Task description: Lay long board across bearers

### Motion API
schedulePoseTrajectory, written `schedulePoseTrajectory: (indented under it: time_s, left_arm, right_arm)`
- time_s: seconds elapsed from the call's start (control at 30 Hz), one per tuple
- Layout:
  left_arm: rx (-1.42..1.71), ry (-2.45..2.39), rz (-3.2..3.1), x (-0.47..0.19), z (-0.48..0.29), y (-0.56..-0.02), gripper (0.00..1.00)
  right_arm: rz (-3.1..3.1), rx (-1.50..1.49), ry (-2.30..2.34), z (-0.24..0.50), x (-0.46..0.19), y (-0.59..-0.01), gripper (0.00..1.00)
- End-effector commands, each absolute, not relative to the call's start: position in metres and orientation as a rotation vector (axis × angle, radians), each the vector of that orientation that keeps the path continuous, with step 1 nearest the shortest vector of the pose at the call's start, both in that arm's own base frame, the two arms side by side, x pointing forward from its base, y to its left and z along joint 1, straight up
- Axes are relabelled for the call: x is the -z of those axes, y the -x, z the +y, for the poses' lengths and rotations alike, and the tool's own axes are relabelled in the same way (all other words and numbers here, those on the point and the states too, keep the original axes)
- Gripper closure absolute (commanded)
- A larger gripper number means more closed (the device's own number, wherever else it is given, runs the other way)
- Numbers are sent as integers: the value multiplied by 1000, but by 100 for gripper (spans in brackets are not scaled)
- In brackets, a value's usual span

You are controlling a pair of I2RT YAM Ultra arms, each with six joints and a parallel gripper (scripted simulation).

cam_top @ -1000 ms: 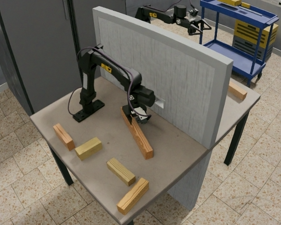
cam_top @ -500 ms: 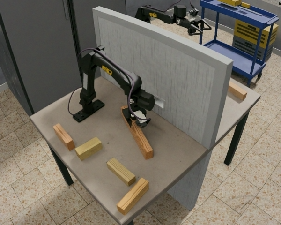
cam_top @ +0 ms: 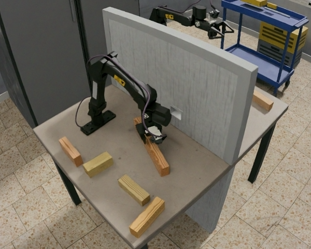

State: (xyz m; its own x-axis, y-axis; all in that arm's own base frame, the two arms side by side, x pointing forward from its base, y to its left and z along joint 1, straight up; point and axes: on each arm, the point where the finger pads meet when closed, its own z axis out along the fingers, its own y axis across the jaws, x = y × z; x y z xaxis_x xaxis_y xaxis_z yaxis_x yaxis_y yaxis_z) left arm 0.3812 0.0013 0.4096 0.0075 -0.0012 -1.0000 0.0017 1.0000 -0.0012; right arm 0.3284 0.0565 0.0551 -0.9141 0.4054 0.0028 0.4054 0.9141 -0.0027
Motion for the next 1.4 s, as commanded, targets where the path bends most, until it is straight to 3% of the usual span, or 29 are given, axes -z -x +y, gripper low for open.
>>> schedulePoseTrajectory:
  time_s: [0.0, 0.4, 0.43, 1.37]
  left_arm:
    - [1, 5, 1512, -426, 1, -374, 0]
    - [1, 5, 1512, -426, 1, -374, 0]
    - [1, 5, 1512, -426, 1, -374, 0]
    - [1, 5, 1512, -426, 1, -374, 0]
  right_arm:
    - [-3086, 12, 654, 55, -47, -334, 48]
    - [-3146, 42, 660, 59, -62, -345, 48]
    - [-3154, 48, 662, 59, -65, -347, 100]
    - [-3119, 27, 659, 55, -87, -339, 100]
